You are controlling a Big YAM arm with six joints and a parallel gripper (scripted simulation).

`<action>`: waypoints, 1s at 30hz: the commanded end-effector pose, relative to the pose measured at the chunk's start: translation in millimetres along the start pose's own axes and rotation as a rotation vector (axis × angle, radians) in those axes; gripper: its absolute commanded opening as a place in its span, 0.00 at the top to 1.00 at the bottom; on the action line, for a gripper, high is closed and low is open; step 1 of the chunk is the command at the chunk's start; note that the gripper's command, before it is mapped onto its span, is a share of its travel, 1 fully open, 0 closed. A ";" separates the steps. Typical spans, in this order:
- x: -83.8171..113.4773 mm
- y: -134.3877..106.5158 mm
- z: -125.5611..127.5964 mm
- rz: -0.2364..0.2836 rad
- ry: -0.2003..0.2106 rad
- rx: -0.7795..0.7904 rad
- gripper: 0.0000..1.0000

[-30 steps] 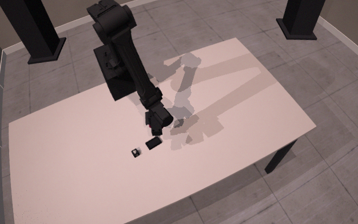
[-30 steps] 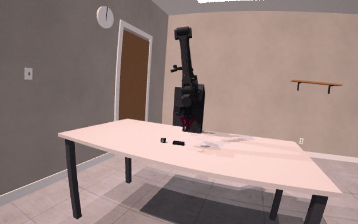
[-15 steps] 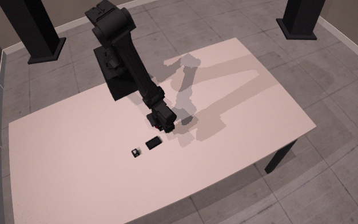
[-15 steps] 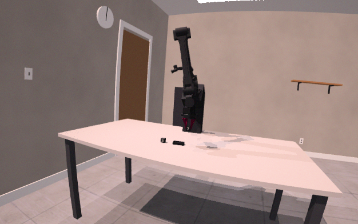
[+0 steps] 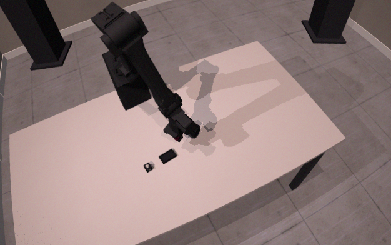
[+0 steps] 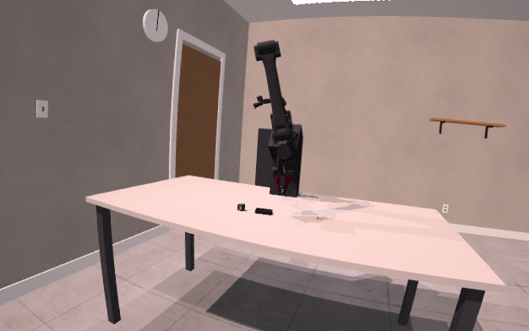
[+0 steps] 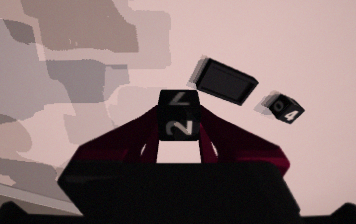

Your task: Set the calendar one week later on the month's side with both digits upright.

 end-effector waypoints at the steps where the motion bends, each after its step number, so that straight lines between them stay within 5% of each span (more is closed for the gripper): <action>1: -0.3 10.1 5.4 -0.031 0.004 0.188 0.75; 30: 0.2 21.2 28.5 -0.034 -0.011 0.984 0.75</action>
Point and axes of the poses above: the point where the finger pads meet when closed, its own x axis back along the fingers, its own z axis across the jaws, y = z × x, the point moved 4 cm from there along x, back along the fingers, and after that the axes turned 9 degrees about x, right-handed, at the moved point
